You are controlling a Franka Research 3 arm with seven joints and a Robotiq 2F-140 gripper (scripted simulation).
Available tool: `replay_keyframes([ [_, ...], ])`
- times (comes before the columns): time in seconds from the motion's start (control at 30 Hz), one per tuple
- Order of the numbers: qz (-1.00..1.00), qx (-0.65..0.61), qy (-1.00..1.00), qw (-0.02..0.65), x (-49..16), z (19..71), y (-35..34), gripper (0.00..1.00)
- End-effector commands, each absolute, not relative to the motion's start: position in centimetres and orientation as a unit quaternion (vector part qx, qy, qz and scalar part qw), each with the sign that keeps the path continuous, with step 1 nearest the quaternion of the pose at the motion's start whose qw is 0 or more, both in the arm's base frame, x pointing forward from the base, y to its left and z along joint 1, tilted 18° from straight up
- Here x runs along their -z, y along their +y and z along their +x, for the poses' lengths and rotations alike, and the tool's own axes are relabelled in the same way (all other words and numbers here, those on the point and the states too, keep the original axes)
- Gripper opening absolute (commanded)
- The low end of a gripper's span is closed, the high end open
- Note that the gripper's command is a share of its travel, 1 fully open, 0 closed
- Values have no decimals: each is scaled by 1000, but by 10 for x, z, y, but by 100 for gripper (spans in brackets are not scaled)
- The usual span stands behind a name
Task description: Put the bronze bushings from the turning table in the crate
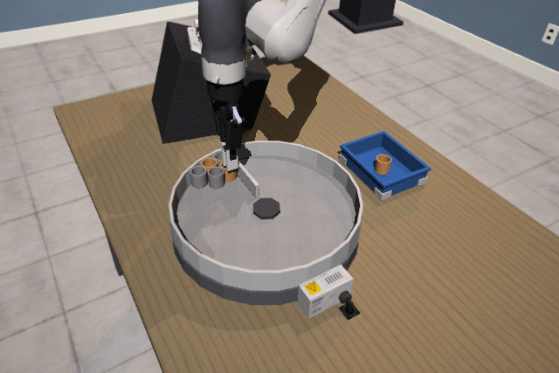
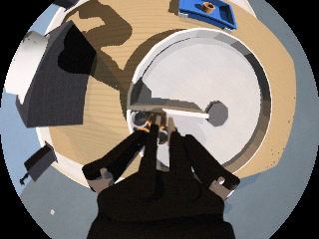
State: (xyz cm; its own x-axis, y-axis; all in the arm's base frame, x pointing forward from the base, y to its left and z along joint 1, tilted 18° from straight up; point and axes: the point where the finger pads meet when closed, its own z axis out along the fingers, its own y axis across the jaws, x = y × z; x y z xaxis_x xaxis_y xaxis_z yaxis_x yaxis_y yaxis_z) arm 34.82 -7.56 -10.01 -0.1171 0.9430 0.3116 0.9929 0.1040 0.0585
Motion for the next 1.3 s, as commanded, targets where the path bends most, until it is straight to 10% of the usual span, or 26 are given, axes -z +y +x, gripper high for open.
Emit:
replay_keyframes([
  [0.0,-656,128,-738,98,101,349,-76,10],
  [1.27,-656,128,-738,98,111,349,-71,10],
])
